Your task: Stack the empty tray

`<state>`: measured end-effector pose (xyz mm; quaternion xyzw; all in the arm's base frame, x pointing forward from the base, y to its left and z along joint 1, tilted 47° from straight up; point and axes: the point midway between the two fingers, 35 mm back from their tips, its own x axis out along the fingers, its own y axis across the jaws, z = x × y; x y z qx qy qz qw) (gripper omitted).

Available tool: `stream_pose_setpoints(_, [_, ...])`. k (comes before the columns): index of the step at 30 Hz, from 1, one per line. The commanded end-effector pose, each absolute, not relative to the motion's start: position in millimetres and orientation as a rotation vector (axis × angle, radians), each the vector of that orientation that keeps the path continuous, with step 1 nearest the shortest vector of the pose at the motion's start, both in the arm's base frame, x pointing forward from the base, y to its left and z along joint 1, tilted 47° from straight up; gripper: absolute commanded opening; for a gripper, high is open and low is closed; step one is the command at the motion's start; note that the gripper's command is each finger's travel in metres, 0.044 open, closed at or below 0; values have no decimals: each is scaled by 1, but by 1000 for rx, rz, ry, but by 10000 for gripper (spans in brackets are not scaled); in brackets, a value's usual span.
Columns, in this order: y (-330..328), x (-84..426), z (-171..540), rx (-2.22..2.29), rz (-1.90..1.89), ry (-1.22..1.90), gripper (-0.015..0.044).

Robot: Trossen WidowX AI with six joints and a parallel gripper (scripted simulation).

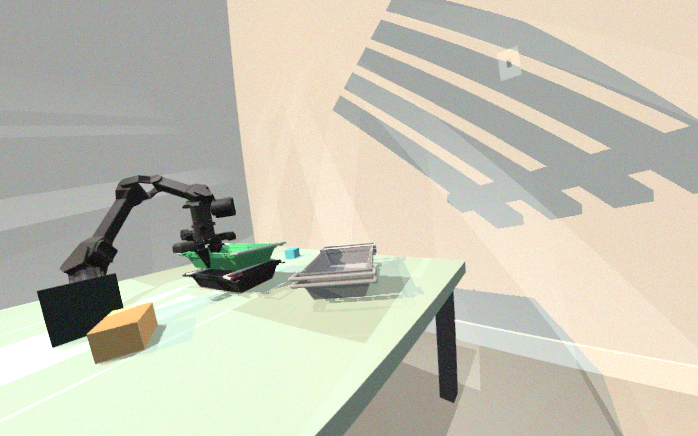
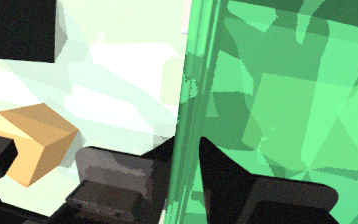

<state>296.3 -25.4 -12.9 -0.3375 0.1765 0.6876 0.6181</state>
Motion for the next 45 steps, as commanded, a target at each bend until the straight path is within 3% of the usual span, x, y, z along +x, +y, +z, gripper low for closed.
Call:
stream_pose_setpoints(1, [-21, 293, -15, -769, 1605, 422, 0])
stream_pose_setpoints(12, [-21, 293, -15, -769, 1605, 422, 0])
stream_pose_setpoints(42, [-21, 293, -15, -769, 1605, 422, 440])
stream_pose_setpoints(45, [-21, 293, -15, -773, 1604, 415, 440])
